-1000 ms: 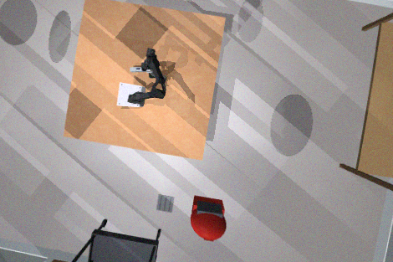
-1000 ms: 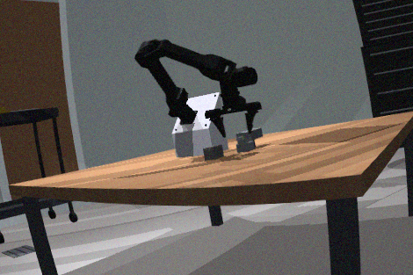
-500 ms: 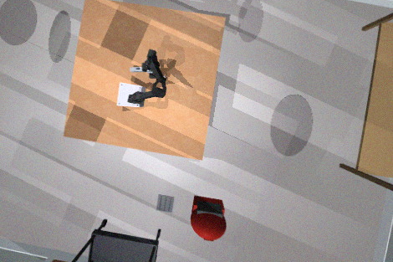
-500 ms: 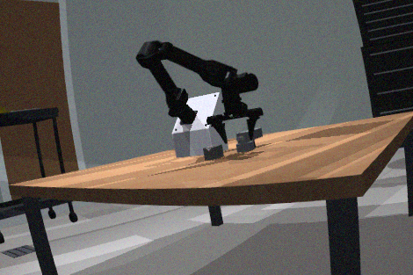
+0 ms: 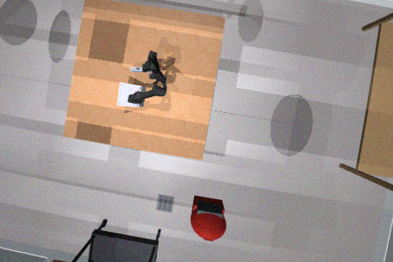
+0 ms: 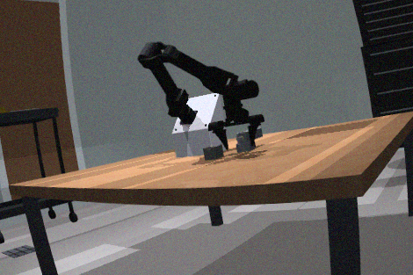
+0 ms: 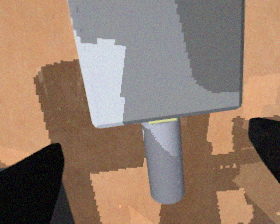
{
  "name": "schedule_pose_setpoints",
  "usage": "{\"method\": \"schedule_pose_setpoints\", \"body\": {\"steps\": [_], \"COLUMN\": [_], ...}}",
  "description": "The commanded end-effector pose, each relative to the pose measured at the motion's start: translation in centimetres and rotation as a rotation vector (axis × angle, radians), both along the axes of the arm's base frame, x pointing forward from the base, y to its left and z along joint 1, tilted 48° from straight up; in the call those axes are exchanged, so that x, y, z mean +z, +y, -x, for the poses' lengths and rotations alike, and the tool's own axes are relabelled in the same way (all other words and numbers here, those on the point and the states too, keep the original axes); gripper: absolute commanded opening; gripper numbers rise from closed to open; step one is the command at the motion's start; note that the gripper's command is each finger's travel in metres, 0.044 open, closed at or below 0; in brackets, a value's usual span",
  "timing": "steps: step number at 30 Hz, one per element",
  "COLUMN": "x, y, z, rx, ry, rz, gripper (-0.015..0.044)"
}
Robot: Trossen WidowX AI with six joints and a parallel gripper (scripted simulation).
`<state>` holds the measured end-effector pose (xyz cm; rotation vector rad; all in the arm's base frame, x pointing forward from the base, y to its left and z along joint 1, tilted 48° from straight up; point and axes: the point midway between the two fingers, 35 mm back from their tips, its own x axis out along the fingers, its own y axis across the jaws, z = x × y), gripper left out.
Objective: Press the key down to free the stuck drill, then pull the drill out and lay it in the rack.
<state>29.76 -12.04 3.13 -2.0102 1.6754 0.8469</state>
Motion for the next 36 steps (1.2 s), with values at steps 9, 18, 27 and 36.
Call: {"method": "schedule_pose_setpoints", "body": {"steps": [9,18,27,36], "x": [-0.21,-0.21,-0.21,0.26], "y": [-0.07,-0.07,-0.07,-0.49], "z": [0.06,0.06,0.06,-0.04], "rx": [0.000,0.000,0.000,0.004], "ry": [0.003,0.003,0.003,0.013], "rz": [0.000,0.000,0.000,-0.003], "gripper": [0.0309,0.0073,0.0000,0.0000]}}
